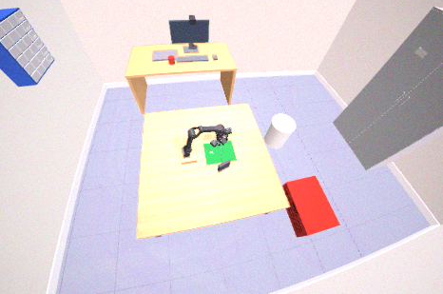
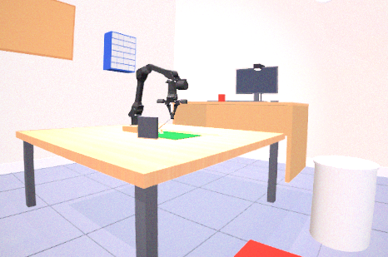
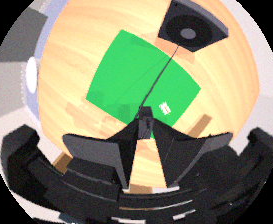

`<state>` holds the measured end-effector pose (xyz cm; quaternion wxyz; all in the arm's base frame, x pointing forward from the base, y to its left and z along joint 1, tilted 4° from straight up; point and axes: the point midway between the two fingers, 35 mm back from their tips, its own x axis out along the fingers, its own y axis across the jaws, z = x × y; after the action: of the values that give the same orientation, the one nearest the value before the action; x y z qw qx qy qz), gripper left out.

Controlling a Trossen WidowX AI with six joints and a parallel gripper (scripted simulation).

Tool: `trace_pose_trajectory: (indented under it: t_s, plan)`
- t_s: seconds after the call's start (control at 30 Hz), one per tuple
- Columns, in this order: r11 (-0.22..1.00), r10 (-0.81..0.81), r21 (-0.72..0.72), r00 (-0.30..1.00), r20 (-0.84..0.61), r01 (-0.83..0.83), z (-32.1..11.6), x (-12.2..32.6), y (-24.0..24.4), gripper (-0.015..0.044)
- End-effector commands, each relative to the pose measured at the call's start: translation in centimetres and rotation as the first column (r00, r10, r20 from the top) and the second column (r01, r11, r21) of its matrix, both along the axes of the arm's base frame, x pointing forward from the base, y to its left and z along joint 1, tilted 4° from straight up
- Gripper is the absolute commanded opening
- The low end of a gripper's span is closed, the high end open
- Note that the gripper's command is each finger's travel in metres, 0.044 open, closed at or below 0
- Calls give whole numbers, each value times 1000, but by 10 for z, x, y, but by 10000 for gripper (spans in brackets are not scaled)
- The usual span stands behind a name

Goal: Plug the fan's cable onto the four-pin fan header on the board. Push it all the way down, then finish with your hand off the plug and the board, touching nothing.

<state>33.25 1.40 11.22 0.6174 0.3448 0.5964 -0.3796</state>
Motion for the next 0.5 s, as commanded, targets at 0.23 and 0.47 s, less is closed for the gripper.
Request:
trace_pose_trajectory:
  t_s: [0.23, 0.47]
  plan:
    - [991, 137, -6, 990, -17, -137, 0, 8, 1, 0]
    - [985, 144, -91, 989, -11, -145, -10, 10, 0, 0]
